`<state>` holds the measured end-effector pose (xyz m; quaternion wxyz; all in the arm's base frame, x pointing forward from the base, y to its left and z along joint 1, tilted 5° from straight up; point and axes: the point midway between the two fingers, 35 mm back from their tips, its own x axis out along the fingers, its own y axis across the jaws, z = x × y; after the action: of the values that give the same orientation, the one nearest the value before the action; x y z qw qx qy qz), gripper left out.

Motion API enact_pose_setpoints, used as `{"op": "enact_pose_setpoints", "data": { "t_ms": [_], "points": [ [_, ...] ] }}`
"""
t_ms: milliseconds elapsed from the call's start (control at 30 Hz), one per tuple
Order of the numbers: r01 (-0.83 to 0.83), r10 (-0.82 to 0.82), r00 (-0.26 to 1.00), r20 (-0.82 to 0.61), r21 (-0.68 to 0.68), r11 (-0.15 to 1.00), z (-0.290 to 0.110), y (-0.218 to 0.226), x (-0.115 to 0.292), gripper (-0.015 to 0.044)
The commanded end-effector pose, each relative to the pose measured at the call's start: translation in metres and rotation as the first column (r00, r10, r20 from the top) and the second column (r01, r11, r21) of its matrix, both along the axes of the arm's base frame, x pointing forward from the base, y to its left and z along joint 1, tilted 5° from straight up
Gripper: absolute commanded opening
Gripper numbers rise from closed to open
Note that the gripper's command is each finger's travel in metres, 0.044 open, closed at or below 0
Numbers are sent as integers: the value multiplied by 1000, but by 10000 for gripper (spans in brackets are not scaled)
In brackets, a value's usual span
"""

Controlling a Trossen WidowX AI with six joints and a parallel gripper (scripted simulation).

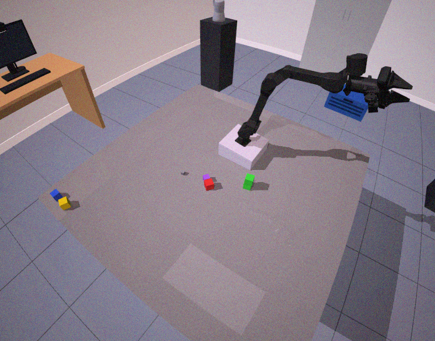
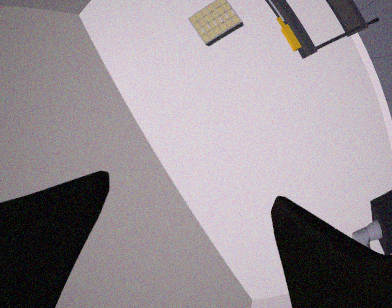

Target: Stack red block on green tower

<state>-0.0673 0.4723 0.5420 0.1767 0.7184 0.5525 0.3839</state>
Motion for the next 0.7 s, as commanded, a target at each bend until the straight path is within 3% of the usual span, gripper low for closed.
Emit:
{"op": "enact_pose_setpoints", "data": {
  "t_ms": [0,333,667],
  "points": [
    [6,-6,1000,8,-5,1000,-1,1,2,426],
    [338,-206,866,456,-230,912,-70,24,106,440],
    [616,-116,612,782,-380,690,-143,8,222,440]
  ]
}}
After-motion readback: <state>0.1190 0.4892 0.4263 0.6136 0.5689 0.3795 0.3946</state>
